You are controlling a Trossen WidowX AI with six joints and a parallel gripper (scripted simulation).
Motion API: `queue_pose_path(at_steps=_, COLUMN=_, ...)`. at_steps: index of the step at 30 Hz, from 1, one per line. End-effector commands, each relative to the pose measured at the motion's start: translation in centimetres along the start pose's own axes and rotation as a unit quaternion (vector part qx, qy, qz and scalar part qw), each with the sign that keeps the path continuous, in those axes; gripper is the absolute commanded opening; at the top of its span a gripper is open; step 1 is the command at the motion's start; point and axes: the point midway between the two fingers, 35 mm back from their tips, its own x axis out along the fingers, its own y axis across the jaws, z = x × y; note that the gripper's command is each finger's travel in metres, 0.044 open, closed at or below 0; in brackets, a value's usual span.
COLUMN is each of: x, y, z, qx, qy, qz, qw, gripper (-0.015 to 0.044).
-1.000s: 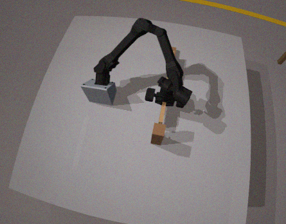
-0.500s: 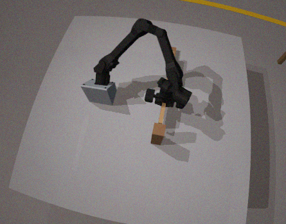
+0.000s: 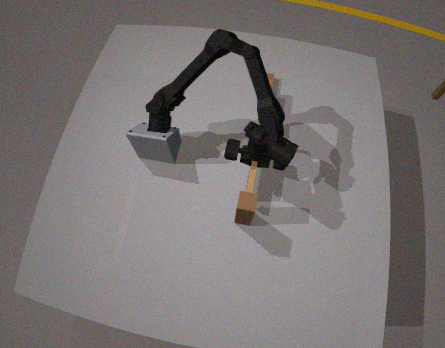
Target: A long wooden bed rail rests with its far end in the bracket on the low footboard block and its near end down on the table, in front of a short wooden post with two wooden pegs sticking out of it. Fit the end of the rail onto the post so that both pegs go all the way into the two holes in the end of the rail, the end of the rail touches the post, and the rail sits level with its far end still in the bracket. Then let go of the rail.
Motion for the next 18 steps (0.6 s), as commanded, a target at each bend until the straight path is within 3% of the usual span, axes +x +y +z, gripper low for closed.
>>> queue_pose_path(at_steps=1, x=-0.27, y=-0.08, z=-0.39, qx=0.001, qy=0.000, qz=-0.005, qw=1.000, gripper=0.0000)
queue_pose_path(at_steps=18, x=-0.26, y=-0.08, z=-0.92, qx=0.001, qy=0.000, qz=-0.005, qw=1.000, gripper=0.0000)
